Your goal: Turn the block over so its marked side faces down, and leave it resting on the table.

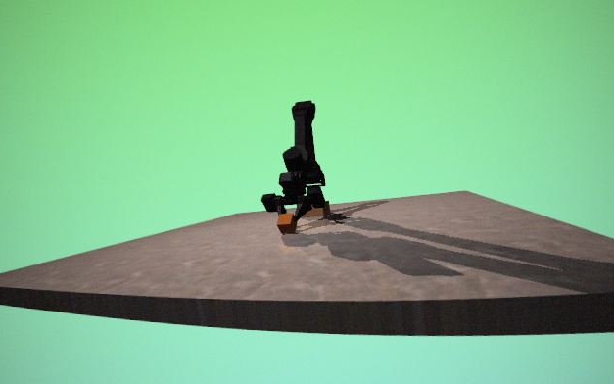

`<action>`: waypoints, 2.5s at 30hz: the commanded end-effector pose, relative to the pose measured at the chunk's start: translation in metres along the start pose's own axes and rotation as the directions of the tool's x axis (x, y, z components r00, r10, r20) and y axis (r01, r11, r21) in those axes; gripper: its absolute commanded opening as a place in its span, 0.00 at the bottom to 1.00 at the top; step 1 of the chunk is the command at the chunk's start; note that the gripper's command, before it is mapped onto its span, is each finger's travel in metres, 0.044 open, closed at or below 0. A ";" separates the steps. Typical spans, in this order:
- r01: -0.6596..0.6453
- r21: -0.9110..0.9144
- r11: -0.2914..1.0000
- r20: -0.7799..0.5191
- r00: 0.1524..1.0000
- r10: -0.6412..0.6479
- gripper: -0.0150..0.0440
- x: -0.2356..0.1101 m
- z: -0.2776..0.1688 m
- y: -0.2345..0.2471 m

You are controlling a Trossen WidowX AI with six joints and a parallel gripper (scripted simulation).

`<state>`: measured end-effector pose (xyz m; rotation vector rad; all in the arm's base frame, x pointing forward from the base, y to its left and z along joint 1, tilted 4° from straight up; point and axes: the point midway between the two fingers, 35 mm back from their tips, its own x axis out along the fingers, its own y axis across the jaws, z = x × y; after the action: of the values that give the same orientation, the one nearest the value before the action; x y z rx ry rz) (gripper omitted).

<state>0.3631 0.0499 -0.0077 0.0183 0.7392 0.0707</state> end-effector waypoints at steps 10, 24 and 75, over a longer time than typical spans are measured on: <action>0.004 0.009 1.000 0.165 0.986 -0.005 0.25 -0.009 -0.015 -0.001; 0.003 0.010 1.000 0.214 0.977 -0.005 0.25 -0.013 -0.015 -0.002; 0.003 0.010 1.000 0.214 0.977 -0.005 1.00 -0.013 -0.015 -0.002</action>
<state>0.3443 0.0478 -0.0093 0.0304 0.5228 0.0641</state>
